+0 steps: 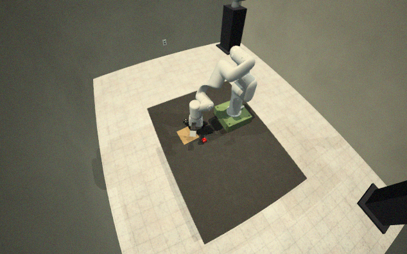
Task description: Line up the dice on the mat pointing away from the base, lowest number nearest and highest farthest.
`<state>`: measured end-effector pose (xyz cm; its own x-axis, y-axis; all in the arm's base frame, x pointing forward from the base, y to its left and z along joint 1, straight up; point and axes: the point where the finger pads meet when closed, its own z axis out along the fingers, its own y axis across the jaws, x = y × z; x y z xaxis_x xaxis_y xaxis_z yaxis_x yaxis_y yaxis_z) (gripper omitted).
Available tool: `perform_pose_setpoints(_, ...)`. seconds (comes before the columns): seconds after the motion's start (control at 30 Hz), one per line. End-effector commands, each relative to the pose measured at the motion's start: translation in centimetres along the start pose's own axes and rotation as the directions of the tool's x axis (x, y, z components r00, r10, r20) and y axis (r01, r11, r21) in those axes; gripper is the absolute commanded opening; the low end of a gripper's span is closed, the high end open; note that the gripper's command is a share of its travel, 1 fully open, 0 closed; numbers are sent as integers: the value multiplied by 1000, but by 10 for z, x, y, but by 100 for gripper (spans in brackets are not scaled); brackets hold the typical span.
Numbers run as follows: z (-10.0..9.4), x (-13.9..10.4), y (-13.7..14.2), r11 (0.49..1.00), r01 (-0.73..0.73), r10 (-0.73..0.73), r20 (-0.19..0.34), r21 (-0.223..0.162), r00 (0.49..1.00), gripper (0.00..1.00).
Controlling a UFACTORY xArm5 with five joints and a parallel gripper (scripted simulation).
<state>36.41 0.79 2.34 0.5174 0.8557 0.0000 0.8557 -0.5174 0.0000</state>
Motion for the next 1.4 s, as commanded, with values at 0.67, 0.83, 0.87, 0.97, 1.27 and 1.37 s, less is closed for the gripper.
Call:
perform_pose_setpoints(0.67, 1, 20, -21, 707, 707, -707, 1, -4, 707, 100)
perform_pose_setpoints(0.83, 2, 23, -25, 610, 792, -792, 1, -4, 610, 100)
perform_pose_setpoints(0.87, 2, 24, -27, 561, 828, -828, 1, -3, 561, 100)
perform_pose_setpoints(0.97, 2, 26, -30, 480, 877, -877, 1, -3, 480, 100)
perform_pose_setpoints(1.27, 3, 31, -38, 239, 971, -971, 2, -3, 239, 100)
perform_pose_setpoints(1.37, 3, 33, -40, 156, 988, -988, 2, -3, 156, 100)
